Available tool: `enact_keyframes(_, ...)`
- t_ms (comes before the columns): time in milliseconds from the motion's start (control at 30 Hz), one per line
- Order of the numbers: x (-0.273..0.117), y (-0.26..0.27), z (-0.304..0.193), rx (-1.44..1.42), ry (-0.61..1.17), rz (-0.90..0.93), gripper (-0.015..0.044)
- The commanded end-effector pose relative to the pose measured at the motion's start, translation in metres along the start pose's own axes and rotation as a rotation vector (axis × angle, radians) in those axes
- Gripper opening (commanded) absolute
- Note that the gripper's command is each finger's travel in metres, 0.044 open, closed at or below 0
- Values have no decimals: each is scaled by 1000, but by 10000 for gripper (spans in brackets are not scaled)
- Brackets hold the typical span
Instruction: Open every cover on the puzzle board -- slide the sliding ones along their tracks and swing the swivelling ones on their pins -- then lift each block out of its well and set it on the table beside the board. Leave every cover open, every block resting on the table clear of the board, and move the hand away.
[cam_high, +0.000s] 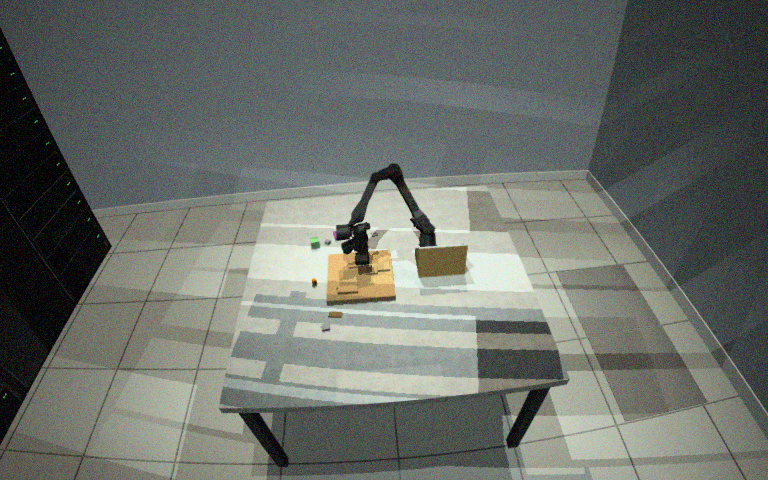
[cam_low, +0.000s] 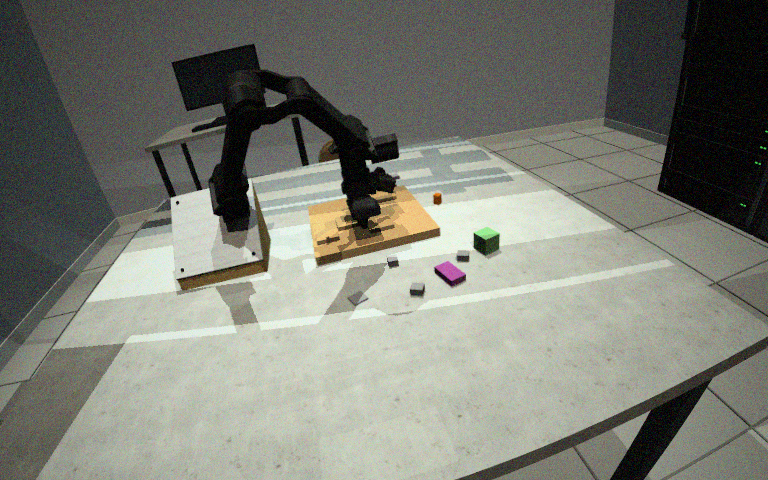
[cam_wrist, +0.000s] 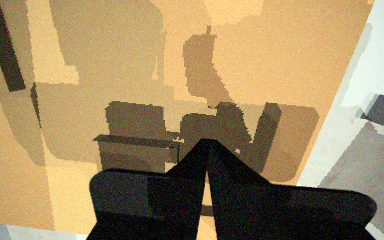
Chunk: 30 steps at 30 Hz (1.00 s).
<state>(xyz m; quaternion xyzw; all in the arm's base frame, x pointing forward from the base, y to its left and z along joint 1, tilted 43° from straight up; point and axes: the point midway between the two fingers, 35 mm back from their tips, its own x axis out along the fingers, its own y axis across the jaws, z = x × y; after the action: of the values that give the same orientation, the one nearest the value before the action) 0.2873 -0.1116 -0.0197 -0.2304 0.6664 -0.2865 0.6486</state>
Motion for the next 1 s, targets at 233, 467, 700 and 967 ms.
enact_keyframes(233, 0, -1, 11, -5, 0, -3, 0)
enact_keyframes(467, 0, -1, 18, -5, 0, -3, 0)
enact_keyframes(700, 0, -1, 25, -4, 0, -3, 0)
enact_keyframes(967, 0, -1, 34, -4, -1, -3, 0)
